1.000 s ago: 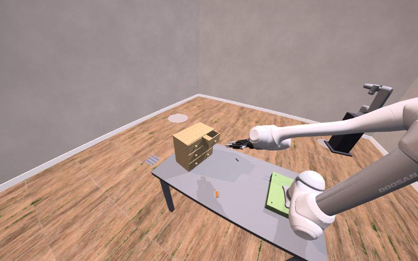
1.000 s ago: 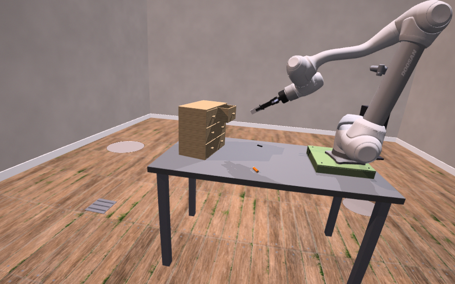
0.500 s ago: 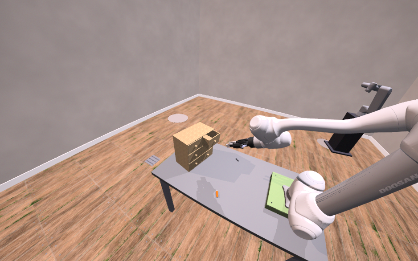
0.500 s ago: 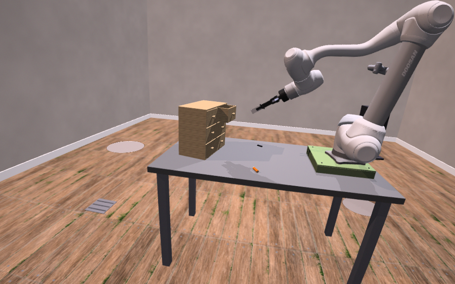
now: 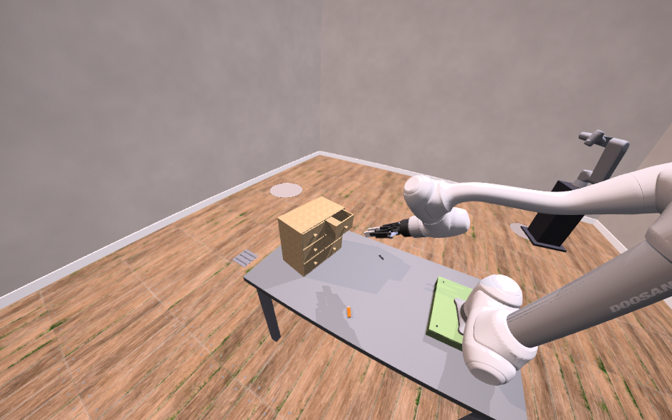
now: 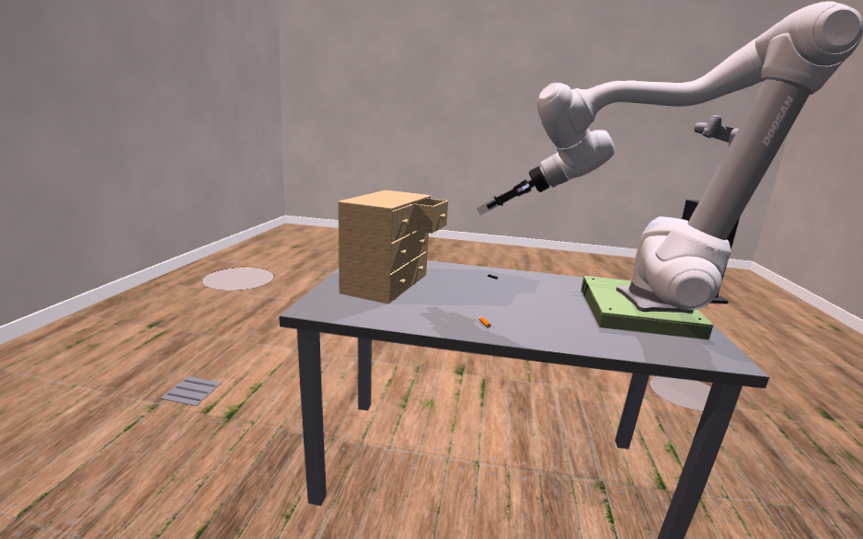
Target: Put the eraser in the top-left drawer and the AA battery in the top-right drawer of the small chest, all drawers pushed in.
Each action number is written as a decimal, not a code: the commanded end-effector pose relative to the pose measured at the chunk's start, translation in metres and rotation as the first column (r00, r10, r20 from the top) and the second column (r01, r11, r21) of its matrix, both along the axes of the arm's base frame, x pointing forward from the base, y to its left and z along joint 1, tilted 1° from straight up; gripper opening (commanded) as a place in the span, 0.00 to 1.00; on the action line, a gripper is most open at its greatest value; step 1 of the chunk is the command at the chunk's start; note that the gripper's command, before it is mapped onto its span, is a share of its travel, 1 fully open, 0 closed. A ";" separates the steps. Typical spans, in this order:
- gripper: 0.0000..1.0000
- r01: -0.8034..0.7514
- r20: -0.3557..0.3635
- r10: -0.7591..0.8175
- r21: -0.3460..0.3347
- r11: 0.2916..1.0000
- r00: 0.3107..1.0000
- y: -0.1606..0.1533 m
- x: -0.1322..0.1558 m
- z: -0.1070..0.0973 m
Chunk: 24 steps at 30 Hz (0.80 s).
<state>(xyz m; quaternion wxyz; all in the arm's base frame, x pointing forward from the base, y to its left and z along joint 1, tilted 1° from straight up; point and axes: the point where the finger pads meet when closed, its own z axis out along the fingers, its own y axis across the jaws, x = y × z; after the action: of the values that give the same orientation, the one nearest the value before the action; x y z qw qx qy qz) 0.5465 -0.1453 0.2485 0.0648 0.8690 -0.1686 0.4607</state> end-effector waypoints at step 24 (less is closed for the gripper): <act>0.20 0.014 -0.379 0.045 0.153 0.988 0.924 0.015 -0.034 0.036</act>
<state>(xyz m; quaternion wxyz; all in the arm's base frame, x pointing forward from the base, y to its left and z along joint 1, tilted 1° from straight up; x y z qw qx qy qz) 0.5140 -0.1379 0.2752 -0.0117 0.9129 -0.1452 0.3814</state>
